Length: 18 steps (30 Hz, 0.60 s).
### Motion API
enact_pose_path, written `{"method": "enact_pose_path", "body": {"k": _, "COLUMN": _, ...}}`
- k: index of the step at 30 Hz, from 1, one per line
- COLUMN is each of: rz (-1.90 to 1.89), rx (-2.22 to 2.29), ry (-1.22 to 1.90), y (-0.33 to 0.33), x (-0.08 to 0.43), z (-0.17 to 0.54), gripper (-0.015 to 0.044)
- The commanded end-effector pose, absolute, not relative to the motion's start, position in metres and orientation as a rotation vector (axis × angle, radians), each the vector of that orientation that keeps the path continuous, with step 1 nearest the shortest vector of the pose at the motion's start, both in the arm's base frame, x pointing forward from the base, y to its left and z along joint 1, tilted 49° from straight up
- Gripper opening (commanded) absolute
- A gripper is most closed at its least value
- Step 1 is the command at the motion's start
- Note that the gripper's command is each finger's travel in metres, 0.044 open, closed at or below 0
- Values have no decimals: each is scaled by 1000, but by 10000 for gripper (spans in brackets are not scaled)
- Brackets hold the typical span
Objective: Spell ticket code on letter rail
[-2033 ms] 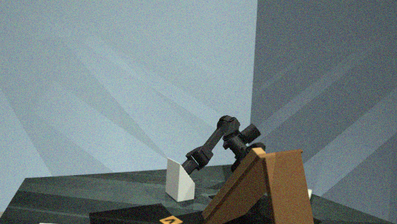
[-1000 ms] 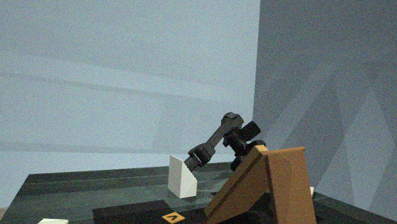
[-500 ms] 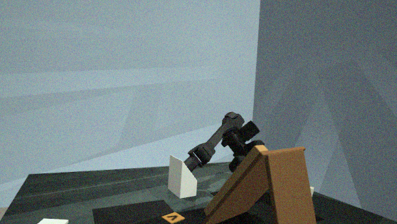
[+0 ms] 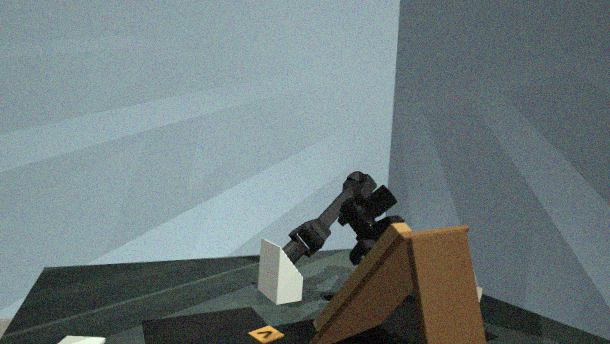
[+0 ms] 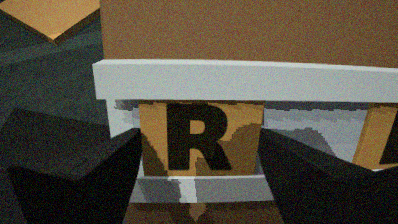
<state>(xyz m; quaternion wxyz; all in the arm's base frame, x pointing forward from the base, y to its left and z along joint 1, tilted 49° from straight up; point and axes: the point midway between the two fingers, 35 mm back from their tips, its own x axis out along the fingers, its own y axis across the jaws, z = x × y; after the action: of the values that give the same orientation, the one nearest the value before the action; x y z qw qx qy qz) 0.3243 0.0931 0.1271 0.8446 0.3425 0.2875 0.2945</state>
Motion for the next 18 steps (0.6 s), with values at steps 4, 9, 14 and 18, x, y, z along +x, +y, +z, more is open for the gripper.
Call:
{"method": "enact_pose_path", "body": {"k": 4, "rz": 624, "rx": 718, "ry": 605, "y": 91, "x": 325, "z": 124, "gripper": 0}}
{"method": "enact_pose_path", "body": {"k": 9, "rz": 624, "rx": 718, "ry": 605, "y": 89, "x": 326, "z": 122, "gripper": 0}}
{"method": "enact_pose_path", "body": {"k": 14, "rz": 624, "rx": 718, "ry": 605, "y": 87, "x": 327, "z": 120, "gripper": 0}}
{"method": "enact_pose_path", "body": {"k": 18, "rz": 624, "rx": 718, "ry": 605, "y": 86, "x": 328, "z": 118, "gripper": 0}}
